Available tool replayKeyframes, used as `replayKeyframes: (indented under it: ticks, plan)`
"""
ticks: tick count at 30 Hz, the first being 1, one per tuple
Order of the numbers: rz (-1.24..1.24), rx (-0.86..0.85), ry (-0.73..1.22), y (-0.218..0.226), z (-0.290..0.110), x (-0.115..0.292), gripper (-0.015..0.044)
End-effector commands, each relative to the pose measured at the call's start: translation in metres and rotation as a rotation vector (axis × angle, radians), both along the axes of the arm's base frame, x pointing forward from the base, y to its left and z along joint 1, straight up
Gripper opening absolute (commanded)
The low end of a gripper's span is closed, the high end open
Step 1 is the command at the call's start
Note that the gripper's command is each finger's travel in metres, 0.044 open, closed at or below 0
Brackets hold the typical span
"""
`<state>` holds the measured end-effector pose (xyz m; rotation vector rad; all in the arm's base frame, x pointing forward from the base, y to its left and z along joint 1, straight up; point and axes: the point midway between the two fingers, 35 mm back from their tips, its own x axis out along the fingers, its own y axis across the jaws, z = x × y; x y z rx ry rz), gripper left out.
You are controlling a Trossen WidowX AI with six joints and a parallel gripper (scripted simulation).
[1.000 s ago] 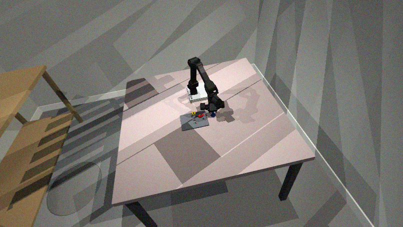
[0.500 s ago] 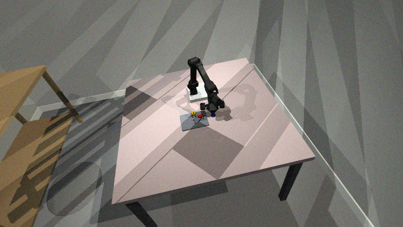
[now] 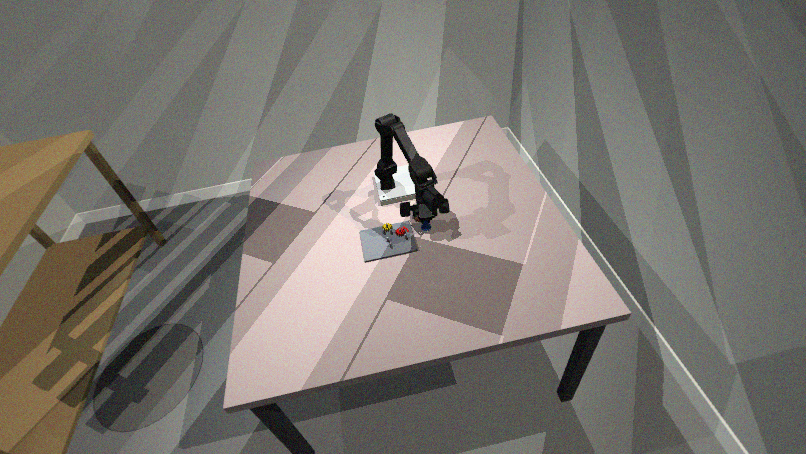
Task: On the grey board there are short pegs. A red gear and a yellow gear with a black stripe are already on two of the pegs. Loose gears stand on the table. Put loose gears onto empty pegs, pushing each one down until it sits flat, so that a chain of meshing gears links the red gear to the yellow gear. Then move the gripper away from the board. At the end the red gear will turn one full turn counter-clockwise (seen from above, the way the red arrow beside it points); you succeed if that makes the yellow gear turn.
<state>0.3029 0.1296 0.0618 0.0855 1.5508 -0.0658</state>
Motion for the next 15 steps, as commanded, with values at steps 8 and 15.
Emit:
replayKeyframes:
  ticks: [8,15]
  plan:
    - [0.0,0.001,-0.013,0.0,0.026,0.006,0.0]
    - [0.001,0.001,-0.013,-0.001,0.041,0.007,0.0]
